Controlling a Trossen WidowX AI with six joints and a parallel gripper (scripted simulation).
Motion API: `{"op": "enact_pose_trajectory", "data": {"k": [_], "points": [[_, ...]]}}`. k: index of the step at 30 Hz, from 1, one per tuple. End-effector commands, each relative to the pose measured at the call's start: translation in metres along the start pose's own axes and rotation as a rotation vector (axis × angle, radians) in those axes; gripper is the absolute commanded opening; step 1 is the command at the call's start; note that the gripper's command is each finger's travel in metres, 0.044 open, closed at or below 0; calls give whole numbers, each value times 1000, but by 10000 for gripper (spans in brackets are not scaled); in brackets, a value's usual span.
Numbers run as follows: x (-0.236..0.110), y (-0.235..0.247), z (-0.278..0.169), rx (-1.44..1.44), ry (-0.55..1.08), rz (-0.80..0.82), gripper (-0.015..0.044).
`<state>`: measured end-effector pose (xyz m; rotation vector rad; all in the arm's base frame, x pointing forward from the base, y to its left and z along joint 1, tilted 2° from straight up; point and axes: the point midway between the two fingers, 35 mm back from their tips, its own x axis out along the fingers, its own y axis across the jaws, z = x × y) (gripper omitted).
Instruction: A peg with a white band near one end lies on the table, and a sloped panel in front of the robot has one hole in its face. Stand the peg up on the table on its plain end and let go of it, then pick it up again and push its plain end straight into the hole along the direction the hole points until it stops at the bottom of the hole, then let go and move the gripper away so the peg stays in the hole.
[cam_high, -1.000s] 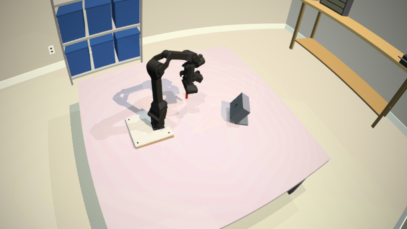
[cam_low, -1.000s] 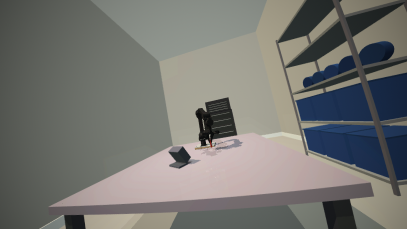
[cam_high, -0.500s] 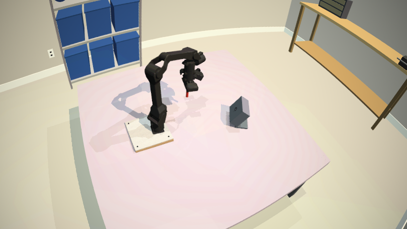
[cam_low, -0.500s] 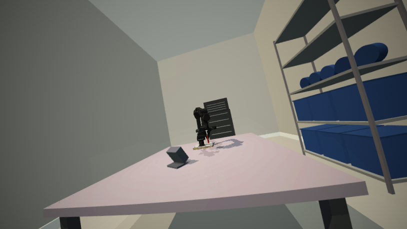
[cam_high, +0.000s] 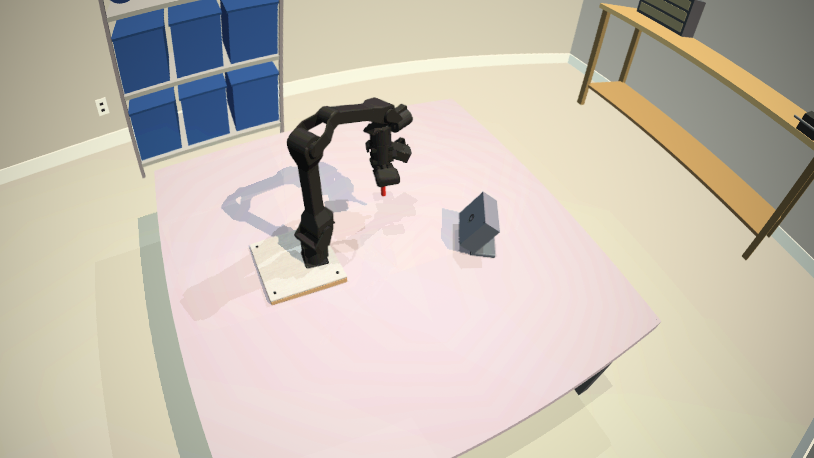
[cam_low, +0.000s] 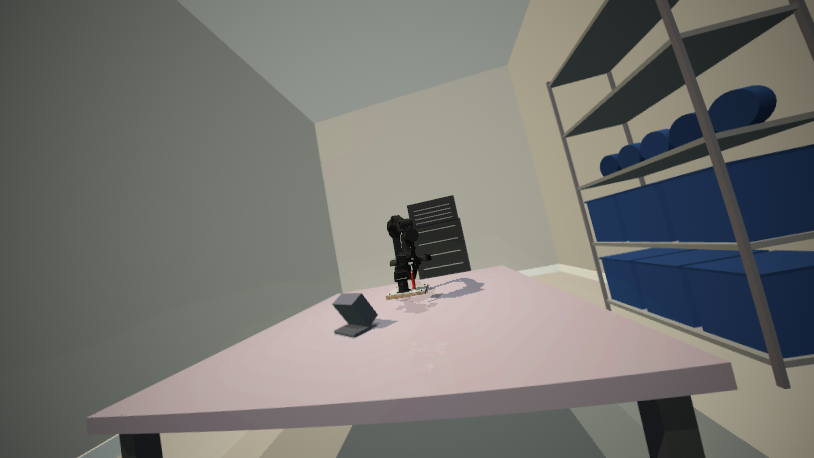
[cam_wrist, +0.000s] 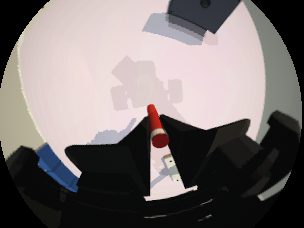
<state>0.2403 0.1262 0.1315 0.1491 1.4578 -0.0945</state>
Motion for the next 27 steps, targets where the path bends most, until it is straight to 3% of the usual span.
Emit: {"op": "enact_pose_trajectory", "data": {"k": [1, 27], "points": [[1, -3, 5, 24, -40, -2, 0], [12, -19, 38, 171, -273, -6, 0]]}}
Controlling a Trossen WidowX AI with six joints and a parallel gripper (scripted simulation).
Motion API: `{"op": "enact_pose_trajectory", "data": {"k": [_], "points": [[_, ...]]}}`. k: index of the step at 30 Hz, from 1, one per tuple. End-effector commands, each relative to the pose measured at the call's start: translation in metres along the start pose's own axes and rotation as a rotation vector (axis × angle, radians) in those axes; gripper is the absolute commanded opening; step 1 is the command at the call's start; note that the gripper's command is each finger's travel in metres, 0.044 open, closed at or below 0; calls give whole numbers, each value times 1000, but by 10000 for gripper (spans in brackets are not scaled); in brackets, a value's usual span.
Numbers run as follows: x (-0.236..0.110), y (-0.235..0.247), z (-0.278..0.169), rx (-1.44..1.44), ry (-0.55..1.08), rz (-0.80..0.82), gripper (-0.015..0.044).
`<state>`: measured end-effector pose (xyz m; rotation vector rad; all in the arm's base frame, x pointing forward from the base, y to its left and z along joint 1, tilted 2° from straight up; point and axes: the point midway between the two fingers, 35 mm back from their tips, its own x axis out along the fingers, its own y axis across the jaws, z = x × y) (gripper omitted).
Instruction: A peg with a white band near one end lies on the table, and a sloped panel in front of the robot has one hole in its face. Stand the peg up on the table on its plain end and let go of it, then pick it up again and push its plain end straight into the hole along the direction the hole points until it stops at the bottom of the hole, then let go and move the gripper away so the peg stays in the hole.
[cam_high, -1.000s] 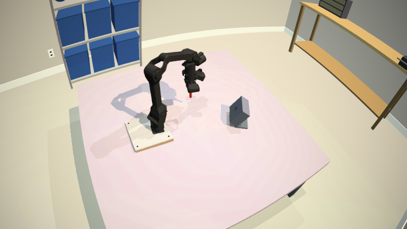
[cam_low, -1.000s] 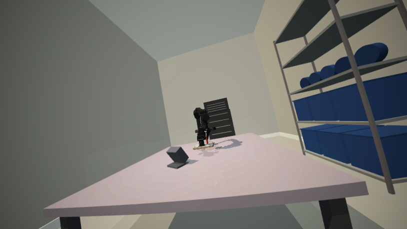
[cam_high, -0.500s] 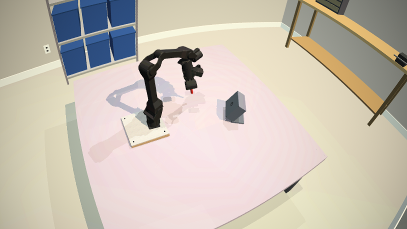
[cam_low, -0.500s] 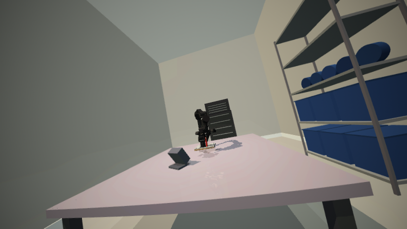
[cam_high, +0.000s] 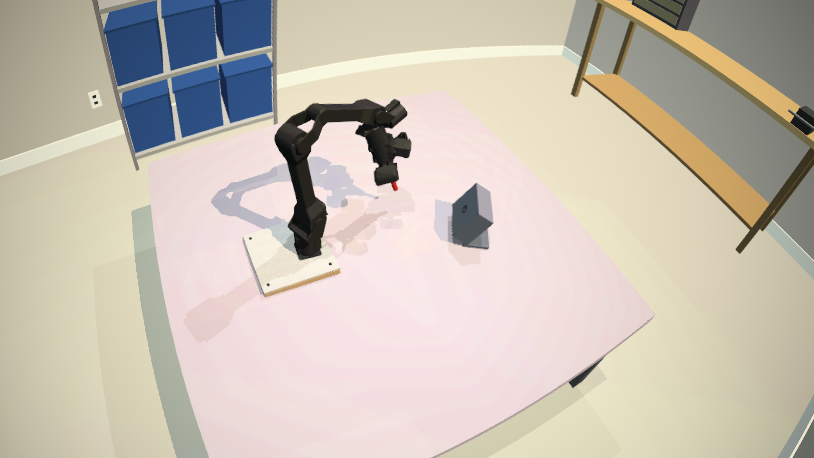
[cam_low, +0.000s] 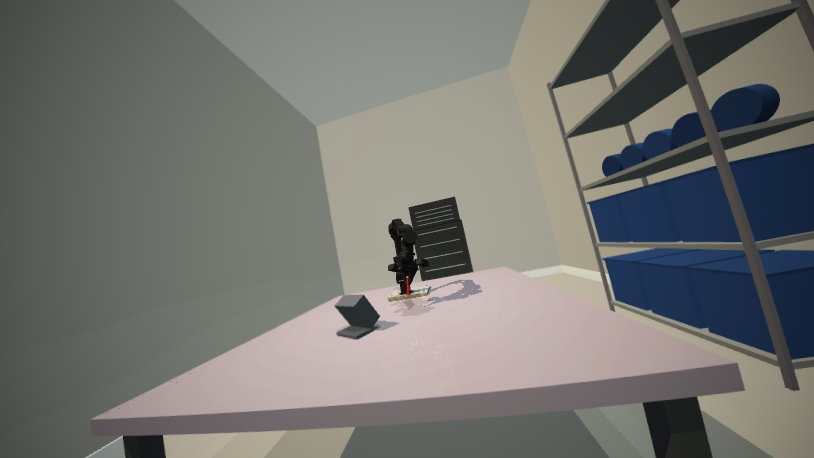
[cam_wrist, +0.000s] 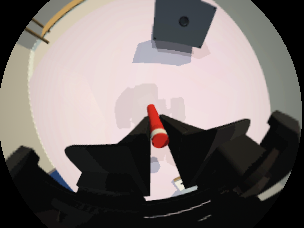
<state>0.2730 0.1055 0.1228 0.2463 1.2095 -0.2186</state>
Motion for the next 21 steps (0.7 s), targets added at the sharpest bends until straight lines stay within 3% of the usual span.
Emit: {"op": "enact_pose_trajectory", "data": {"k": [1, 21], "points": [[1, -3, 5, 29, -40, 0, 0], [8, -15, 28, 158, -217, 4, 0]]}}
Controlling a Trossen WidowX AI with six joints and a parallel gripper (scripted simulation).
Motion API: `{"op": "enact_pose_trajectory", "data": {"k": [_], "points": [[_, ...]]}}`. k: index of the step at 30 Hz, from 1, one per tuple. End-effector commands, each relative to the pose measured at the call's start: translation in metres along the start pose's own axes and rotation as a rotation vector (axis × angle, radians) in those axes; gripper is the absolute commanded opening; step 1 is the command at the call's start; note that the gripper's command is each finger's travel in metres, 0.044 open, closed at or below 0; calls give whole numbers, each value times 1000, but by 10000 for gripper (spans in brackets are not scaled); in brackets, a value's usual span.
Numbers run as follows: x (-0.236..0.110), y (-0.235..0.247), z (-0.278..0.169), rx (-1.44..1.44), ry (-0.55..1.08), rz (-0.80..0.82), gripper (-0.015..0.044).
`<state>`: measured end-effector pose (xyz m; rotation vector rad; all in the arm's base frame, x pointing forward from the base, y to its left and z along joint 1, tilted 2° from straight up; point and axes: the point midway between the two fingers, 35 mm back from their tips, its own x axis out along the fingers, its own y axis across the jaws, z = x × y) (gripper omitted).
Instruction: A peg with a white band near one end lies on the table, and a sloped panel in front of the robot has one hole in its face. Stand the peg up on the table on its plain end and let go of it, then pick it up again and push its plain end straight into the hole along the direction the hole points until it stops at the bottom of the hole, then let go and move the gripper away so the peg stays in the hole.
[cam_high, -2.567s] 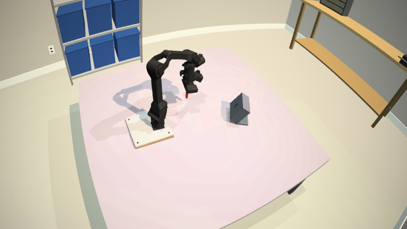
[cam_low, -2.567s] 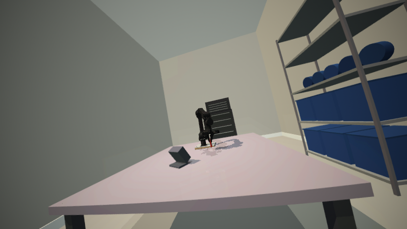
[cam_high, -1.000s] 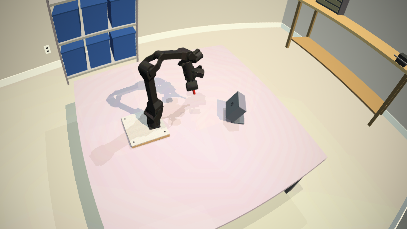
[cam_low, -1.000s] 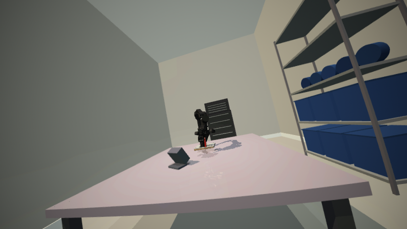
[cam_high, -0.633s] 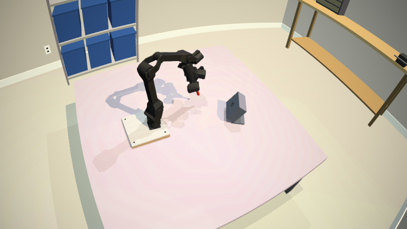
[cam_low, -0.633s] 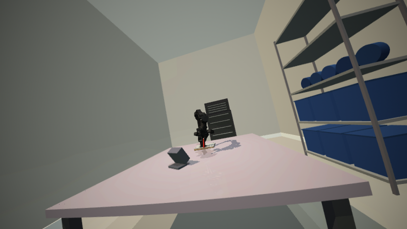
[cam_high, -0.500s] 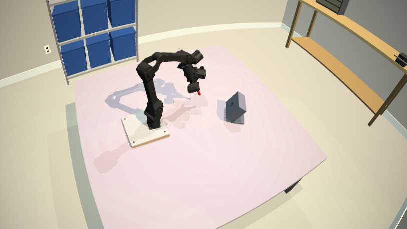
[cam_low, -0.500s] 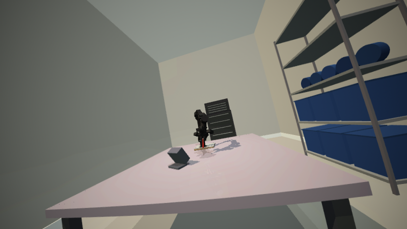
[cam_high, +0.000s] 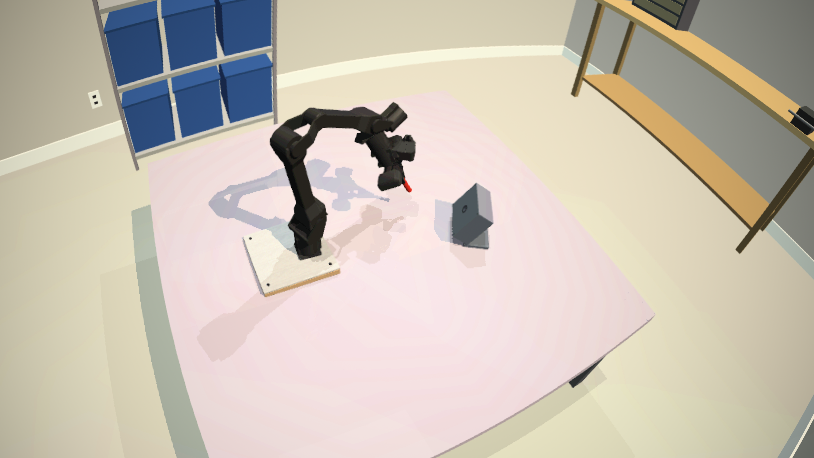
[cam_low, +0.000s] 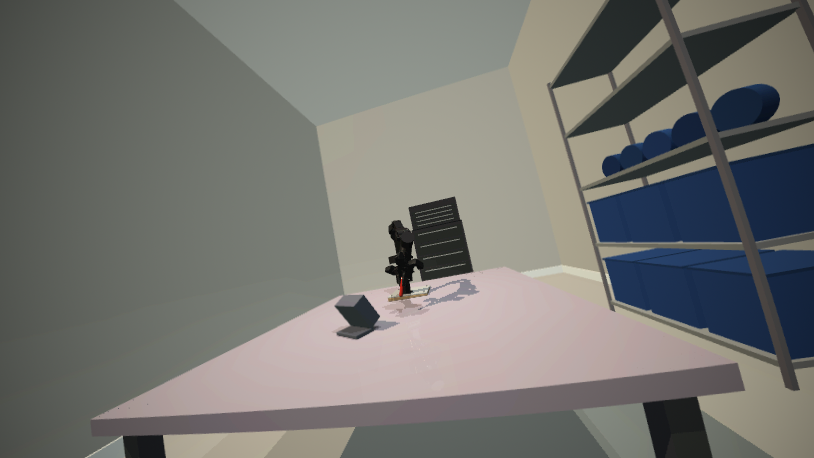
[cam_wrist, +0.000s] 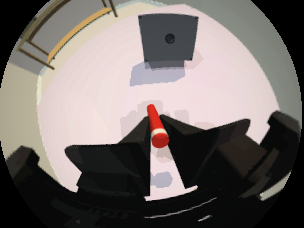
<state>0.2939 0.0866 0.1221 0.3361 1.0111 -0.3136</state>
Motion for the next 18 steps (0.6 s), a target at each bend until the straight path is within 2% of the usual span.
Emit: {"op": "enact_pose_trajectory", "data": {"k": [1, 18], "points": [[1, -3, 5, 32, -39, 1, 0], [5, -13, 23, 152, -187, 8, 0]]}}
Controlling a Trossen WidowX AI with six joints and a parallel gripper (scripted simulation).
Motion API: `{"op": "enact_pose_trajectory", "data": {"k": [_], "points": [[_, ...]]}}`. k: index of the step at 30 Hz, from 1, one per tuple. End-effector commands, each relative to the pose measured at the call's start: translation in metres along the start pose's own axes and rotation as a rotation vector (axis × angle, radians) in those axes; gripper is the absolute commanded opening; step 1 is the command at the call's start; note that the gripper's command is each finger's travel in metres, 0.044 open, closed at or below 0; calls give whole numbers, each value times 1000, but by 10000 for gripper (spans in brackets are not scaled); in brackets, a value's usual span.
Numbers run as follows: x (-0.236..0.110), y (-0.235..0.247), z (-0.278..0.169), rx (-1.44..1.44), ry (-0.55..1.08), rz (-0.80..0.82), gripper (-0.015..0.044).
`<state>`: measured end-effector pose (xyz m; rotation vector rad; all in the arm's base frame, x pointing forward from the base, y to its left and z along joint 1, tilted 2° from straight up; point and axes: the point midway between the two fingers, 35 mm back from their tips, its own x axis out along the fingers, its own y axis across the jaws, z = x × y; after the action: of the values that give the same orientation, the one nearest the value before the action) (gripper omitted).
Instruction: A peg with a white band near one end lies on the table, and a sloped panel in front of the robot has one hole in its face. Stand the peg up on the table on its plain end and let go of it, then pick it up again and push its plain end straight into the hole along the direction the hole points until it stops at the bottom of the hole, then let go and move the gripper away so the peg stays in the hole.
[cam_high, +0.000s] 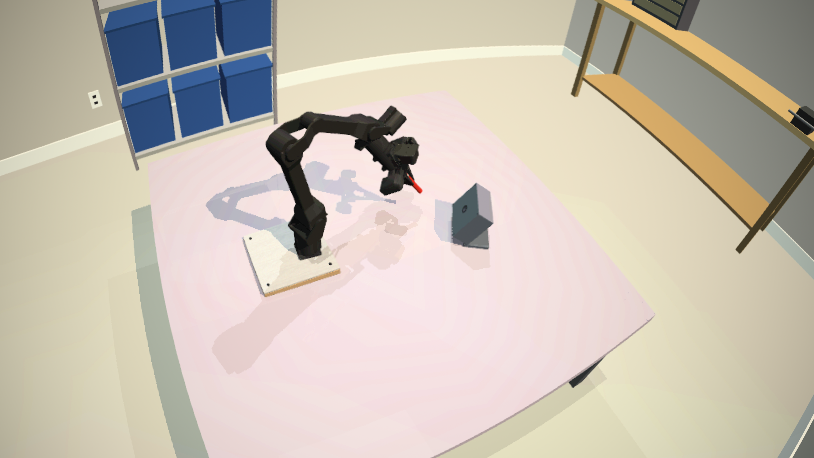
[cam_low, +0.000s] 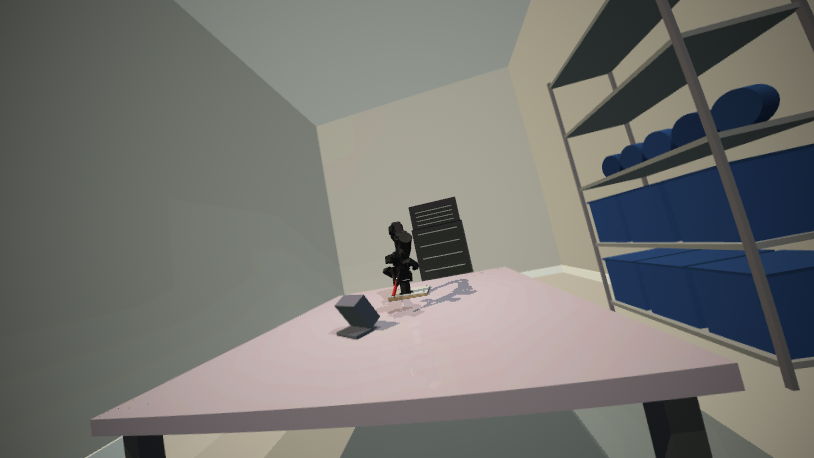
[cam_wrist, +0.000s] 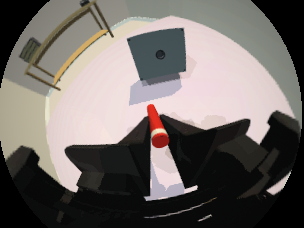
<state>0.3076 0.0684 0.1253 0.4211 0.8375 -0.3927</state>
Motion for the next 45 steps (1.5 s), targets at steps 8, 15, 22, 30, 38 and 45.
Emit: {"op": "enact_pose_trajectory", "data": {"k": [8, 15, 22, 30, 38, 45], "points": [[2, -7, 12, 86, -99, 5, 0], [3, -12, 20, 140, -159, 9, 0], [4, -17, 26, 194, -218, 14, 0], [3, -24, 34, 258, -286, 20, 0], [10, -25, 39, 272, -298, 22, 0], [19, -26, 45, 290, -315, 24, 0]]}}
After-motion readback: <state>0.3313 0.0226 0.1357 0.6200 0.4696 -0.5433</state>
